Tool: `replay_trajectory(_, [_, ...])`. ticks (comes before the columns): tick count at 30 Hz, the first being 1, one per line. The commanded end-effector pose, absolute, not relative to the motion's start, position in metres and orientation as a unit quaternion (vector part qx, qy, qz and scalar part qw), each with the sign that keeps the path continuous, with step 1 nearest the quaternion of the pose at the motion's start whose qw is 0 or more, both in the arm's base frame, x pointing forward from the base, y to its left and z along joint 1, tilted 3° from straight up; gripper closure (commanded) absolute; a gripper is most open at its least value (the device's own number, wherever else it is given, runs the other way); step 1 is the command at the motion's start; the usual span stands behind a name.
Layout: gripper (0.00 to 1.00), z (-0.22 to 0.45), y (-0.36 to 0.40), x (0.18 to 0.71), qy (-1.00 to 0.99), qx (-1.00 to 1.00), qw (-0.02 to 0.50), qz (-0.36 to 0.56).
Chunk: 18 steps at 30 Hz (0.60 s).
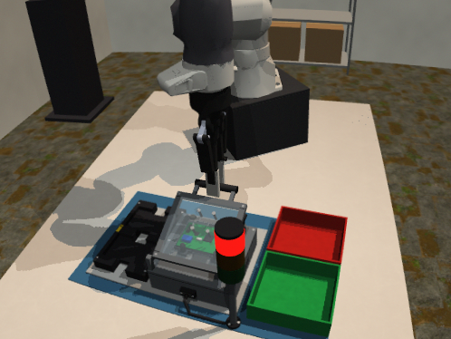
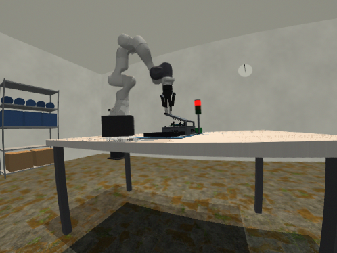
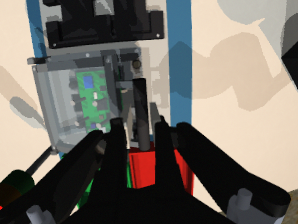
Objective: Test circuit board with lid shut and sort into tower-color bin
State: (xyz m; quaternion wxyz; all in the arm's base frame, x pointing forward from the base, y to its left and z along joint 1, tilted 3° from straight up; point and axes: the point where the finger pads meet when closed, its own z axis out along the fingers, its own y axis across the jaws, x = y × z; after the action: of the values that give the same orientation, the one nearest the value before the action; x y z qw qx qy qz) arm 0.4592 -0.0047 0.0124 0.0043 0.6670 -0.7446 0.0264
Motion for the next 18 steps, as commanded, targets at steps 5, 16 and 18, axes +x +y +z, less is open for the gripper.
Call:
replay_trajectory(5, [0.84,0.0115,-0.0044,0.4587,-0.746,0.666,0.004,0.026])
replay_trajectory(16, [0.84,0.0103,-0.0041,0.4579,-0.746,0.666,0.004,0.026])
replay_trajectory(18, [0.84,0.0101,-0.0041,0.4577,-0.746,0.666,0.004,0.026])
